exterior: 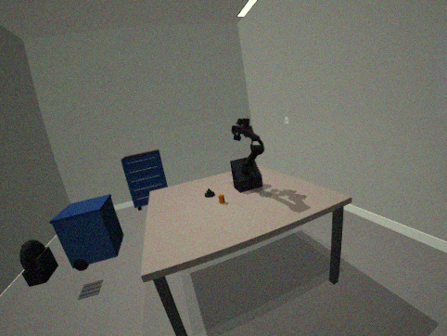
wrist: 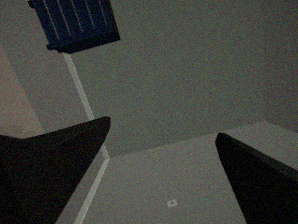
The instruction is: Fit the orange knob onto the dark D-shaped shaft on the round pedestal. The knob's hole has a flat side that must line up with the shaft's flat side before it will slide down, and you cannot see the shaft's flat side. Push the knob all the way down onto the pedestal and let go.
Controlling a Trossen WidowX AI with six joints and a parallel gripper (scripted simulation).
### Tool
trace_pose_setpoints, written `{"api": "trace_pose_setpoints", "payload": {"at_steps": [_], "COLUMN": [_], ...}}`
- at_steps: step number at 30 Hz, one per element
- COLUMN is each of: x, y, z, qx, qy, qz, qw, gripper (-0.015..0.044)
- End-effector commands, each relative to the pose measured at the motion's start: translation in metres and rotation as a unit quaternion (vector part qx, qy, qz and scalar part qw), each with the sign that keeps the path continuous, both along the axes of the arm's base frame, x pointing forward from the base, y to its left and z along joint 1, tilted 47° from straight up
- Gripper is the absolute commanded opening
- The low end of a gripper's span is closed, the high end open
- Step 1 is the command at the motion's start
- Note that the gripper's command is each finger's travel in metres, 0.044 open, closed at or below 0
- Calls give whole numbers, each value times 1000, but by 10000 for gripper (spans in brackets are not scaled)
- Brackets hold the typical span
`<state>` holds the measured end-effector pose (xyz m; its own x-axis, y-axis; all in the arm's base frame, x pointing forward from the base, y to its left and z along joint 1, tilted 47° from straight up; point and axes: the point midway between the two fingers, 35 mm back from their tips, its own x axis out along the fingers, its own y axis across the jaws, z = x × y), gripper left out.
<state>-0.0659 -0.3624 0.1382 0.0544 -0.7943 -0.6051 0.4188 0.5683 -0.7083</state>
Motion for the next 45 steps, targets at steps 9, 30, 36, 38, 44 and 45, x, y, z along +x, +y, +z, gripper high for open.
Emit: {"api": "trace_pose_setpoints", "payload": {"at_steps": [9, 30, 36, 38, 44, 45], "x": [187, 362, 348, 347, 348, 349], "y": [44, 339, 422, 424, 419, 425], "z": [-26, -30, -22, -21, -31, -37], "qx": [185, 662, 738, 740, 739, 739], "qy": [-178, -109, -6, -3, -3, -3], "qz": [171, 229, 184, 183, 183, 183], "qw": [951, 705, 649, 648, 648, 648], "gripper": [440, 440, 440, 440, 440, 440]}}
